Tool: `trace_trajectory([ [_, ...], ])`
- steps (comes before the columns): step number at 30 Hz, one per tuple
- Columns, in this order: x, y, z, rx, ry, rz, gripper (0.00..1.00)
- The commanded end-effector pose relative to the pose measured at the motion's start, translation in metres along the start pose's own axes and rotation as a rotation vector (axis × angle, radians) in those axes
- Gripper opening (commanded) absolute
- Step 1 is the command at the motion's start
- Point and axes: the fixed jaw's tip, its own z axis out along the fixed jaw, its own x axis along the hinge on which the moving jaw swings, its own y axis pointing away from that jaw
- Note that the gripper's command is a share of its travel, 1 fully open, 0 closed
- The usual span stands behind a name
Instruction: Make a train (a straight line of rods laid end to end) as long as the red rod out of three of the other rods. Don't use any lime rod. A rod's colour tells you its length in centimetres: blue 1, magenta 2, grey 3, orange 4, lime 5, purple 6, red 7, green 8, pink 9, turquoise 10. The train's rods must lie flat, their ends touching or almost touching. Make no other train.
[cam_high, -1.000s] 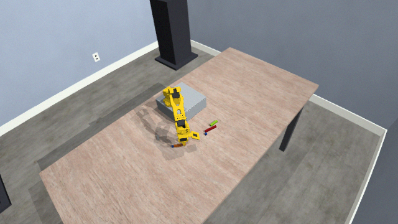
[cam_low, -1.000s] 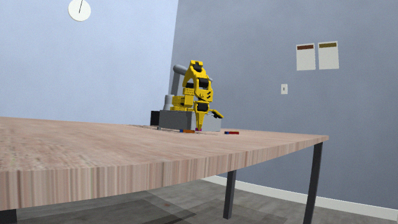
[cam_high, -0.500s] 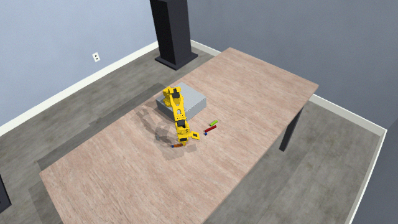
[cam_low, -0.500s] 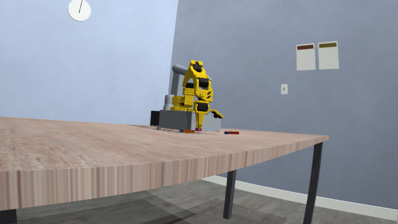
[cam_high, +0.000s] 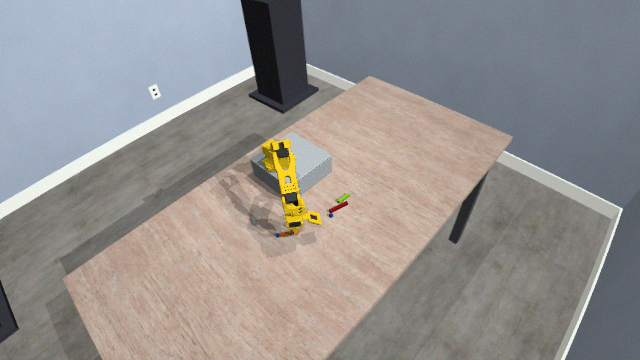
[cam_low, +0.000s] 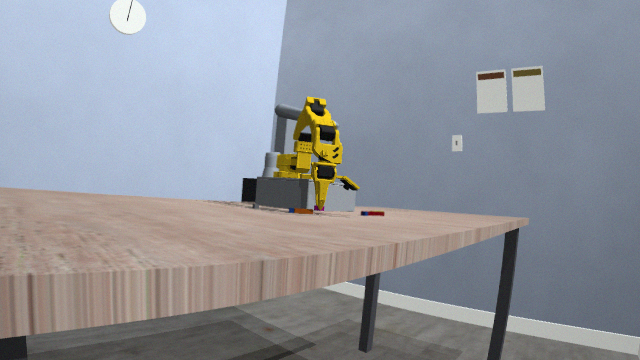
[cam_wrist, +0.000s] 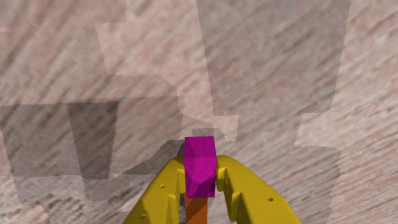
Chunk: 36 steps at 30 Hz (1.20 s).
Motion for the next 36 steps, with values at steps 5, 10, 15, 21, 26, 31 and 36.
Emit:
trace_trajectory([
  [5, -0.0012, 0.0060, 0.0038, -0.028, 0.001, 0.001, 0.00],
  [10, -0.0012, 0.0060, 0.0057, -0.028, 0.001, 0.001, 0.00],
  [15, -0.0013, 0.0061, 0.0079, -0.028, 0.001, 0.001, 0.00],
  [21, -0.0013, 0.0061, 0.0094, -0.028, 0.001, 0.001, 0.00],
  [26, -0.0013, 0.0062, 0.0102, -0.028, 0.001, 0.001, 0.00],
  [31, -0.0029, 0.0054, 0.0120, -0.021, 0.001, -0.005, 0.00],
  [36, -0.0029, 0.0054, 0.0120, -0.021, 0.001, -0.005, 0.00],
])
